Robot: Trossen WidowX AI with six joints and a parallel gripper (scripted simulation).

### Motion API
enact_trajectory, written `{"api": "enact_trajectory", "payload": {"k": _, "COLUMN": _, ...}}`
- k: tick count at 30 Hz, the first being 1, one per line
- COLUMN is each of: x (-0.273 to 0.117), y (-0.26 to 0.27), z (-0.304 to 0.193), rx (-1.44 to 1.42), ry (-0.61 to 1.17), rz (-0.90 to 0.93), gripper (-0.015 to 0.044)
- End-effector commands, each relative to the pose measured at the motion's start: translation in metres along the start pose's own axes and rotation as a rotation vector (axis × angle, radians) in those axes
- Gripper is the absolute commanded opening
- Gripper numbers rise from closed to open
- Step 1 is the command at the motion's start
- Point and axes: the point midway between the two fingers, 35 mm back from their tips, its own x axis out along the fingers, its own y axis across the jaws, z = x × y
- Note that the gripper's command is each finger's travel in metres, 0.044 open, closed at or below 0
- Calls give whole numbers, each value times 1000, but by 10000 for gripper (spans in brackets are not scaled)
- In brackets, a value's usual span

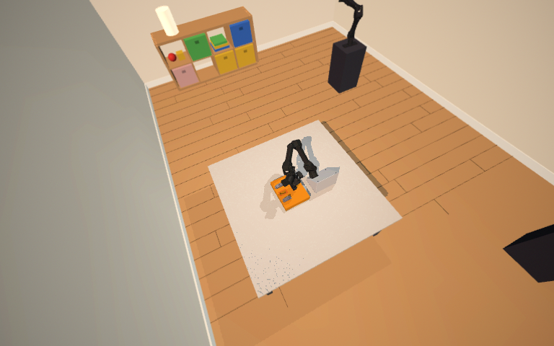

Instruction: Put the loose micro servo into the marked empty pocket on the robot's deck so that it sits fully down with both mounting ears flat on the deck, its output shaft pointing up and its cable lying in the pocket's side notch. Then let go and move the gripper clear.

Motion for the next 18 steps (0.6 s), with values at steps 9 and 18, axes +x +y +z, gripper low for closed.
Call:
{"api": "enact_trajectory", "payload": {"k": 9, "x": 0, "y": 0, "z": -1, "rx": -426, "ry": 3, "rz": -1, "gripper": 0}}
{"api": "enact_trajectory", "payload": {"k": 18, "x": 0, "y": 0, "z": -1, "rx": -738, "ry": 3, "rz": 0, "gripper": 0}}
